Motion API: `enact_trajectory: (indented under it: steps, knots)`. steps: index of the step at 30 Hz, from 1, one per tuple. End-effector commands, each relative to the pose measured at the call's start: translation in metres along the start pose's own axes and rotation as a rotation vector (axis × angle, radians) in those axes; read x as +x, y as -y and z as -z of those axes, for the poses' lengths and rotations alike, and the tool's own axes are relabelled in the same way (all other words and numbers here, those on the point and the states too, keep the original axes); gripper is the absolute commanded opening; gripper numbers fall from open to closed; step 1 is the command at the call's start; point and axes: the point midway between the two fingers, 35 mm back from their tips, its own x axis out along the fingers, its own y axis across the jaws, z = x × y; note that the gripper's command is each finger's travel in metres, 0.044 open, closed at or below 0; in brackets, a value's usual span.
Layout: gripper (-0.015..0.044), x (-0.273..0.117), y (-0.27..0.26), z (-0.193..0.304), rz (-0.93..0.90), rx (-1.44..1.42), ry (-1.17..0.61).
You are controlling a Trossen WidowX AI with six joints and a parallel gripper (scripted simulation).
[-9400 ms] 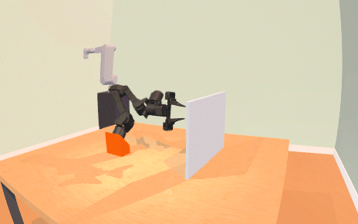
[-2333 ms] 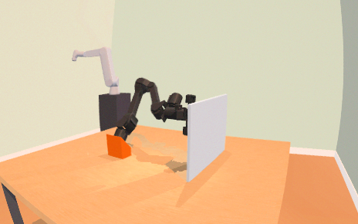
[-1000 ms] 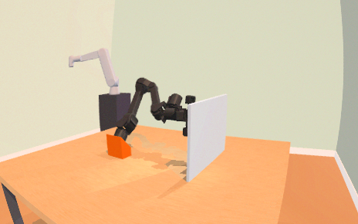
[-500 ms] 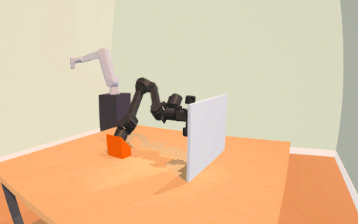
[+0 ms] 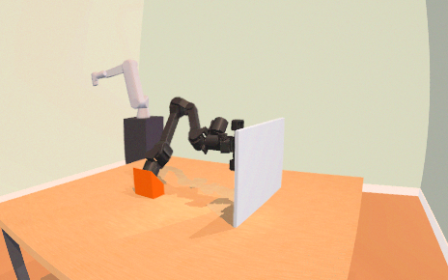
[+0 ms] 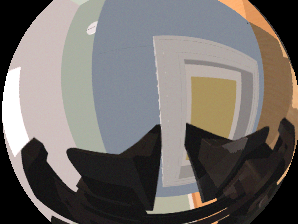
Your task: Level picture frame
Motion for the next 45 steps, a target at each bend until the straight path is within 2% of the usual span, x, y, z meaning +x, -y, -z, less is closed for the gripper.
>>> enact_trajectory:
  steps: [1,14,24,29,40,45]
  knots:
    - [0.0,0.0,0.0,0.0,0.0,0.031,-0.002]
    - [0.0,0.0,0.0,0.0,0.0,0.088,-0.002]
    - [0.026,0.0,0.0,0.0,-0.001,0.075,0.0]
    - [0.026,-0.005,-0.001,0.001,-0.001,0.067,0.001]
    - [0.026,-0.09,0.002,0.002,-0.003,-0.069,0.004]
    - [0.026,-0.1,0.006,0.0,-0.003,-0.087,0.005]
